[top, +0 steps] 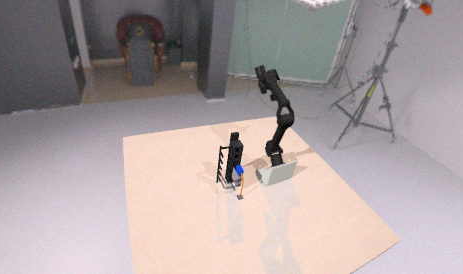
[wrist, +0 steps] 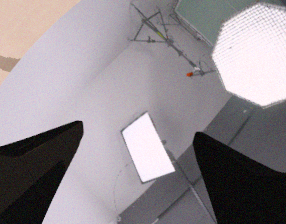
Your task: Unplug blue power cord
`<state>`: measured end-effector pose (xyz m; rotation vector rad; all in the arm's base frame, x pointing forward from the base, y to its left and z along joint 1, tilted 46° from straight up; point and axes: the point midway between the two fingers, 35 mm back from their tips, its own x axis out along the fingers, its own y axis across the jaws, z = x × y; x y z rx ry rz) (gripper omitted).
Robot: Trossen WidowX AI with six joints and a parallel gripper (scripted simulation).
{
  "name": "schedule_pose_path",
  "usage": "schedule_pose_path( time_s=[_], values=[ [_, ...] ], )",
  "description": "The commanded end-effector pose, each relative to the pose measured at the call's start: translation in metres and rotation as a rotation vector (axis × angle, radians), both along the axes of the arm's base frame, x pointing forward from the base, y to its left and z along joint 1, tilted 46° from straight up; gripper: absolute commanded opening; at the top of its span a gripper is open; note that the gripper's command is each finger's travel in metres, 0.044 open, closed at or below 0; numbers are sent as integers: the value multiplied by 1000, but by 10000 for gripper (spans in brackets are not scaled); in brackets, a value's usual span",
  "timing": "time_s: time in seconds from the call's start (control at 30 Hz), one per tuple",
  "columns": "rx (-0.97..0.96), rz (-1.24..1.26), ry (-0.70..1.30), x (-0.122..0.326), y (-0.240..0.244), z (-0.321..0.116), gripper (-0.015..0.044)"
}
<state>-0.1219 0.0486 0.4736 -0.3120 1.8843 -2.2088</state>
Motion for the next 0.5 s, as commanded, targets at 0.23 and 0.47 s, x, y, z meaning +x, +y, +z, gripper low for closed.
schedule_pose_path(
  time_s=[0.23, 0.47],
  values=[
    [23, 150, -35, -6, -53, 2, 190],
    [22, 377, -88, 4, -126, 3, 160]
  ],
)
